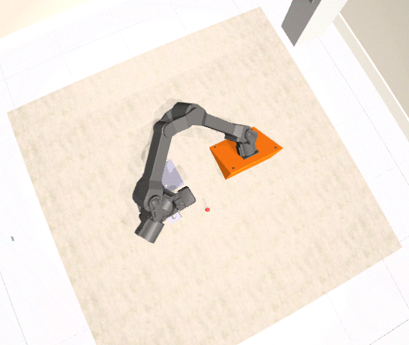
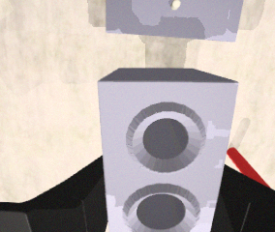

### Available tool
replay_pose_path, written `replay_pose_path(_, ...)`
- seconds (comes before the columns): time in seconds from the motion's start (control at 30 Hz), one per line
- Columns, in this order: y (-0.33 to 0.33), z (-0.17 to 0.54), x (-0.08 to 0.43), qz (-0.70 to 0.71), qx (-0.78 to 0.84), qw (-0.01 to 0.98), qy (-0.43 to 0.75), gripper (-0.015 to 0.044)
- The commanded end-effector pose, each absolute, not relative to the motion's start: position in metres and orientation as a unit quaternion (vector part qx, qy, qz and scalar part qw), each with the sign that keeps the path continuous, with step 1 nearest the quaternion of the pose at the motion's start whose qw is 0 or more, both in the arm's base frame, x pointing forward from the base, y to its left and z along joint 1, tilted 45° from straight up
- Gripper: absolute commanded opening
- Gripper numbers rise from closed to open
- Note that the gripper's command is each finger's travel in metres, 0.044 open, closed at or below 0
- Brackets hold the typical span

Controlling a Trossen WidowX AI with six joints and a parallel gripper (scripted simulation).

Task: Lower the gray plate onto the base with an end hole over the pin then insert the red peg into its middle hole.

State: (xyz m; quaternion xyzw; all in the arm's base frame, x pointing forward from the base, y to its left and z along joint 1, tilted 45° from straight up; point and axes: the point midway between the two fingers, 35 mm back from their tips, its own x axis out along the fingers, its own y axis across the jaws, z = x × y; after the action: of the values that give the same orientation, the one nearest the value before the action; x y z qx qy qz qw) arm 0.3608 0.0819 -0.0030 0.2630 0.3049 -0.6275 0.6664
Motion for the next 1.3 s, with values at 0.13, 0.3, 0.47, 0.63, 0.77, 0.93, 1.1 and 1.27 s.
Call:
replay_pose_path(0.13,0.058,0.004,0.363,-0.624,0.252,0.67,0.313,0.0)
replay_pose_path(0.3,0.042,0.009,0.365,-0.622,0.247,0.672,0.317,0.0)
replay_pose_path(0.47,0.027,0.014,0.365,-0.62,0.242,0.674,0.321,0.0)
replay_pose_path(0.63,0.011,0.019,0.365,-0.618,0.236,0.676,0.325,0.0)
replay_pose_path(0.77,-0.001,0.023,0.364,-0.617,0.231,0.678,0.327,0.0)
replay_pose_path(0.93,-0.017,0.028,0.362,-0.616,0.225,0.679,0.33,0.0)
replay_pose_path(1.1,-0.032,0.033,0.359,-0.615,0.218,0.681,0.332,0.0)
replay_pose_path(1.27,-0.047,0.038,0.356,-0.615,0.21,0.683,0.335,0.0)
